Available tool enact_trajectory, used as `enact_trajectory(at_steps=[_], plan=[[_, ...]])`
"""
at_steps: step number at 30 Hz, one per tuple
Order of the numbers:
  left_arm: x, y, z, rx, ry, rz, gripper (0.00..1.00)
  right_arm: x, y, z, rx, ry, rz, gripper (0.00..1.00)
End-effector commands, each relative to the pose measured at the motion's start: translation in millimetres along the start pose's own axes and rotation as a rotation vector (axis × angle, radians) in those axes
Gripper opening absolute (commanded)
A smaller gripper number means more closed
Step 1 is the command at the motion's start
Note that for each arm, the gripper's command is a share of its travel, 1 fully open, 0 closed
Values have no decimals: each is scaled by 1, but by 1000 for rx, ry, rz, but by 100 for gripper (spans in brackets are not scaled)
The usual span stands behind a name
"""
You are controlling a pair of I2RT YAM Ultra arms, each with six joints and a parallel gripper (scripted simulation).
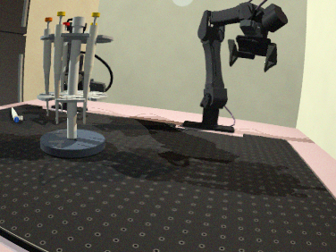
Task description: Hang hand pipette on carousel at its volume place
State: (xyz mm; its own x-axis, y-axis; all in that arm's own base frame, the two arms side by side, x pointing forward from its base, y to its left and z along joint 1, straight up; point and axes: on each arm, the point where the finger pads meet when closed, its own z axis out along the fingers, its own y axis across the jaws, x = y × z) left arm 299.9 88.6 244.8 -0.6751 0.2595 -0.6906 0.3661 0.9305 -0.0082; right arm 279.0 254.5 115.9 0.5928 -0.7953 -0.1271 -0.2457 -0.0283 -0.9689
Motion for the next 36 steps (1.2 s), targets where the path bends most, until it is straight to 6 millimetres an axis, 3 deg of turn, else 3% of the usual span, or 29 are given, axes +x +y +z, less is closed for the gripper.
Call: enact_trajectory(at_steps=[1,5,18,31,36], plan=[[-7,3,-4,-8,-29,16,100,-18,-31,20,242,5,-129,49],[-7,3,-4,-8,-29,16,100,-10,-32,21,244,25,-127,49],[-7,3,-4,-8,-29,16,100,-14,-27,16,227,7,-125,49],[-7,3,-4,-8,-29,16,100,-12,-32,51,218,9,-124,49],[-7,3,-4,-8,-29,16,100,-14,-34,46,228,7,-125,49]])
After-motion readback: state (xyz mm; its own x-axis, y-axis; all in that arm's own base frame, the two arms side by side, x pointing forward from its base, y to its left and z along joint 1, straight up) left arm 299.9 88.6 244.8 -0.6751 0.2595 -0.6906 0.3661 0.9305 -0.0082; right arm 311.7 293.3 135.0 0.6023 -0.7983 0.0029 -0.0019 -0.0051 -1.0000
